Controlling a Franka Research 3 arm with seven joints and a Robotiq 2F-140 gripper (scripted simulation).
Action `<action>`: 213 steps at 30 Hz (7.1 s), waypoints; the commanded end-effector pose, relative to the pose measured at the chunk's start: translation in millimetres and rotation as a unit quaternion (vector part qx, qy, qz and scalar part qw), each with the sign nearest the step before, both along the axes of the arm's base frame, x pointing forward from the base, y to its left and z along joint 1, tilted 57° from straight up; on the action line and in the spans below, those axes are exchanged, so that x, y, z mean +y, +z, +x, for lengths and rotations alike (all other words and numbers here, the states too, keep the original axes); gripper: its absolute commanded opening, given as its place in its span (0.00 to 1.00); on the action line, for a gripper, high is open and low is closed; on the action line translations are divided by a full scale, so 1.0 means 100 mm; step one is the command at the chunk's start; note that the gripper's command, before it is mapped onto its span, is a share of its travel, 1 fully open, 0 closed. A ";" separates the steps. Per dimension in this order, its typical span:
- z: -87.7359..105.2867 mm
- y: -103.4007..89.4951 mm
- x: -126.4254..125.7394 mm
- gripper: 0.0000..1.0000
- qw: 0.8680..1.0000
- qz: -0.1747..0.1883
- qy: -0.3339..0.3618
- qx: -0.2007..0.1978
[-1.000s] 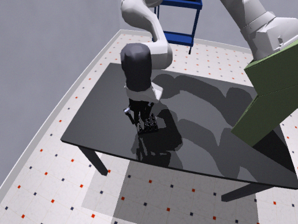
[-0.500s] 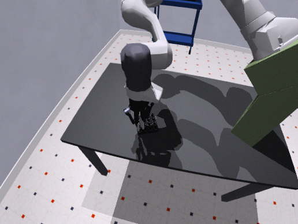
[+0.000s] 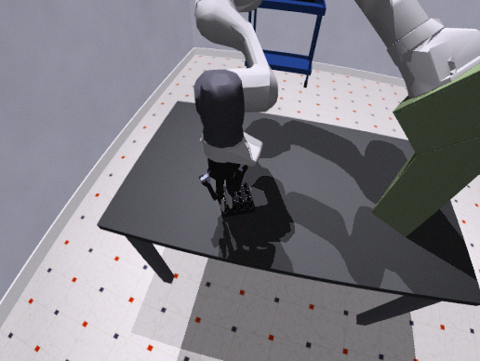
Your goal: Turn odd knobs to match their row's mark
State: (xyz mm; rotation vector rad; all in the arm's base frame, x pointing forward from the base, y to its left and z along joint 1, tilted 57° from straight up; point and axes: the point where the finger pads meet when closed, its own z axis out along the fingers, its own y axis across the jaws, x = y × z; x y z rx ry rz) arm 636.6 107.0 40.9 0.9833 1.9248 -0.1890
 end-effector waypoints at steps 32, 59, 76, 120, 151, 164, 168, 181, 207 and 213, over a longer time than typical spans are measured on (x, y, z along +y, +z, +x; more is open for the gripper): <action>0.01 0.01 -0.02 0.12 1.000 -0.002 0.001 0.000; 0.01 0.01 -0.02 0.12 1.000 -0.002 0.001 0.000; 0.03 -0.01 -0.03 0.12 1.000 -0.002 0.001 0.000; 0.11 -0.07 -0.09 0.12 1.000 -0.002 0.001 0.000; 0.11 -0.07 -0.09 0.05 1.000 -0.002 0.001 0.000; 0.11 -0.07 -0.09 0.05 1.000 -0.002 0.001 0.000; 0.11 -0.07 -0.09 0.05 1.000 -0.002 0.001 0.000; 0.11 -0.07 -0.09 0.05 1.000 -0.017 0.014 0.012; 0.11 -0.07 -0.09 0.05 0.972 -0.157 0.129 0.115; 0.11 -0.07 -0.09 0.05 0.963 -0.182 0.149 0.133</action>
